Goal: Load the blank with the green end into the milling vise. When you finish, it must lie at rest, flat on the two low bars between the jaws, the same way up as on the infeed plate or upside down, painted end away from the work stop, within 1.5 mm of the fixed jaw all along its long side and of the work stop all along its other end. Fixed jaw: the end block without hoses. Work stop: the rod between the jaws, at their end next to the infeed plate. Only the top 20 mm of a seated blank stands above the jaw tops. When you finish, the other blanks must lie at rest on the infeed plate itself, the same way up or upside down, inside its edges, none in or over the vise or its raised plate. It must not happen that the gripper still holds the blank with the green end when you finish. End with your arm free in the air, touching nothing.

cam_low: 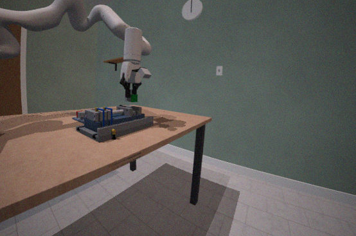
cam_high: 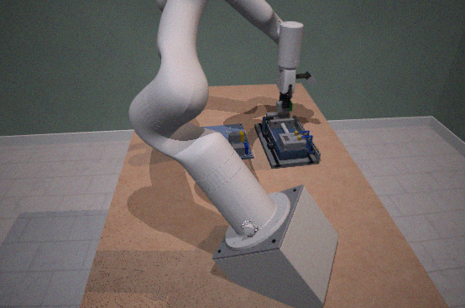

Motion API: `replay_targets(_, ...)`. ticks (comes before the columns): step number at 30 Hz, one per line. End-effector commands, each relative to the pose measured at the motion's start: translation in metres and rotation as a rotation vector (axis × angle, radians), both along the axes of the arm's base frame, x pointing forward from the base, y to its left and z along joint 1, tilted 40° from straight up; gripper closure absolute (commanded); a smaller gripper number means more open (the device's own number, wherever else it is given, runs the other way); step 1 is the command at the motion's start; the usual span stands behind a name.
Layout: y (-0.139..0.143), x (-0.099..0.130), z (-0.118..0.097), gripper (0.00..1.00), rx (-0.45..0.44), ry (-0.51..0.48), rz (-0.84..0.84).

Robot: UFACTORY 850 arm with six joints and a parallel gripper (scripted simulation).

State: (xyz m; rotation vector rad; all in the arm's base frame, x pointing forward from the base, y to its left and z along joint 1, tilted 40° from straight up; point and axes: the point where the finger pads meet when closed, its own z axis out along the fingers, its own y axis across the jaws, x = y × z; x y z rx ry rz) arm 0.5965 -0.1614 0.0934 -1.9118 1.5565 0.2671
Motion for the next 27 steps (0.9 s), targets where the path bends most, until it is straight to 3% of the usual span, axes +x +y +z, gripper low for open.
replay_targets(1,-0.0105,0.0060,-0.0059,1.00,0.000,-0.001,0.001)
replay_targets(27,-0.0016,0.0019,0.0002,1.00,0.000,-0.001,0.001)
